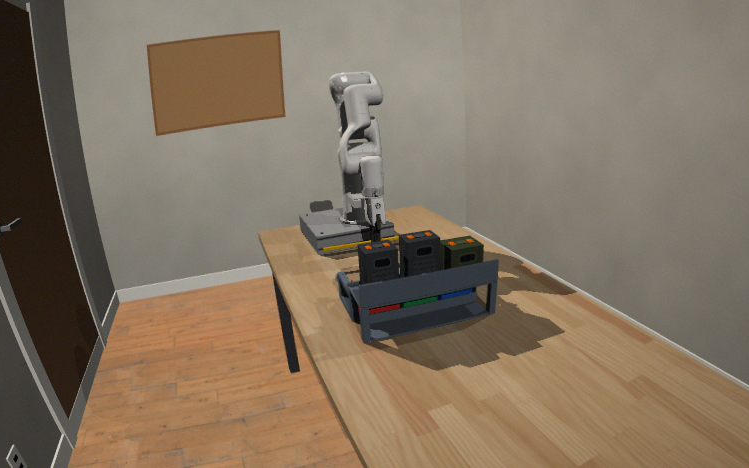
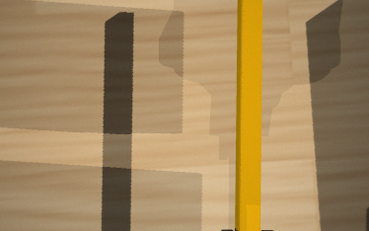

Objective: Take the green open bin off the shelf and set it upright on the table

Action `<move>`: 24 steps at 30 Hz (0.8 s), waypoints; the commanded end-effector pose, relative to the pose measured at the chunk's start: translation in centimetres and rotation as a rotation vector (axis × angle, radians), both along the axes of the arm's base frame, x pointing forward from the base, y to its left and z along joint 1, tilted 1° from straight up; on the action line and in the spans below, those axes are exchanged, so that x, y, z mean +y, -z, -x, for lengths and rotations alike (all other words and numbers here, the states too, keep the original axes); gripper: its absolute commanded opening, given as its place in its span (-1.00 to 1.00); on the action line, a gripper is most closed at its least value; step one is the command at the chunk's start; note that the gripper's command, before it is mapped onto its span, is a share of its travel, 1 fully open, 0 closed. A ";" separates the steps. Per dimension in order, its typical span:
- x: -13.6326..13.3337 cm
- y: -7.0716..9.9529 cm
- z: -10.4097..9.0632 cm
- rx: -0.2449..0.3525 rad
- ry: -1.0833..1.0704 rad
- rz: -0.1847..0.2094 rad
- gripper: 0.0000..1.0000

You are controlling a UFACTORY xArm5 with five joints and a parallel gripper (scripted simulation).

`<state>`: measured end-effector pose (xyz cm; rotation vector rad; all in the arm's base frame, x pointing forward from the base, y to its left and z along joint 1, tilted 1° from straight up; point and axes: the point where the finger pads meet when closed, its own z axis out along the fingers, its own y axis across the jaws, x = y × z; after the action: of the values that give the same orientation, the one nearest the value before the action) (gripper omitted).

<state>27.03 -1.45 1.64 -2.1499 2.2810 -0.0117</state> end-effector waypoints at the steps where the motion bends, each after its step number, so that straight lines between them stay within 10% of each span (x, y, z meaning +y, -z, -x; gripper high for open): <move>1: 0.0 0.5 -0.1 -0.003 0.000 -0.004 -1.00; 24: 0.0 2.7 -0.2 -0.003 0.000 -0.004 -1.00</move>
<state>27.05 -1.44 -0.62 -2.1500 2.2811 -0.0114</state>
